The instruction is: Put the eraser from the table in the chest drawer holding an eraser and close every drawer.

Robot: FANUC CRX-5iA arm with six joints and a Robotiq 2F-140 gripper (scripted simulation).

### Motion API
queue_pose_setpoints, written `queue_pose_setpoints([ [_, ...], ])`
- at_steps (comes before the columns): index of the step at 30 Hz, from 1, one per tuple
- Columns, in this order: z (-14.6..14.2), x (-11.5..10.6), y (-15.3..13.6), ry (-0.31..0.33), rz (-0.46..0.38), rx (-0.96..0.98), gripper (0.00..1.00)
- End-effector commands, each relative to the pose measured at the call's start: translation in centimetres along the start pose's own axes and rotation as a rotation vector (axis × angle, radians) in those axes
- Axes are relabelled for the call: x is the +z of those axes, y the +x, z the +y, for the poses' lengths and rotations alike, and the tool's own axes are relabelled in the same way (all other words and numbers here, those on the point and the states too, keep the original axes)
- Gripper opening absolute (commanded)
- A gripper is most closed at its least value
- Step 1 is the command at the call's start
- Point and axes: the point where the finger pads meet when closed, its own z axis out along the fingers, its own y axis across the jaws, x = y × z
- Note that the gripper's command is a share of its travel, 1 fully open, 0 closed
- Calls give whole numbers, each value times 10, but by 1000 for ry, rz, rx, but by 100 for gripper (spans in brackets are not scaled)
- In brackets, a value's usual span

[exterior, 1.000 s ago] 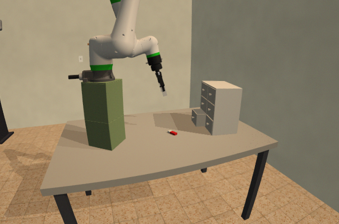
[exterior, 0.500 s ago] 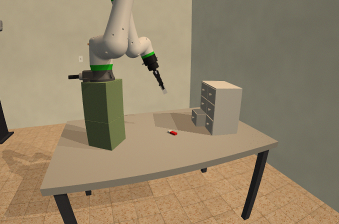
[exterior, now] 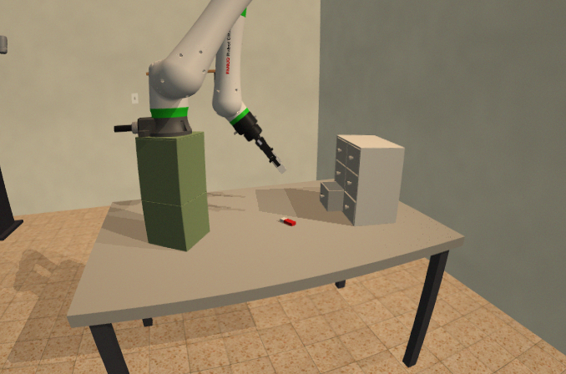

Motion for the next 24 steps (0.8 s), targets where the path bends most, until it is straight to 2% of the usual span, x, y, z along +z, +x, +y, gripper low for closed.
queue_pose_setpoints([
  [1, -8, 23, 6, 18, 240, 1, 100],
  [2, -8, 27, 7, 18, 273, 1, 100],
  [4, -8, 27, 7, 18, 273, 1, 100],
  [9, -8, 43, 9, 18, 412, 2, 100],
  [14, -8, 53, 10, 18, 502, 3, 100],
  [18, -8, 57, 10, 18, 538, 3, 100],
  [24, -8, 59, 10, 18, 549, 3, 100],
])
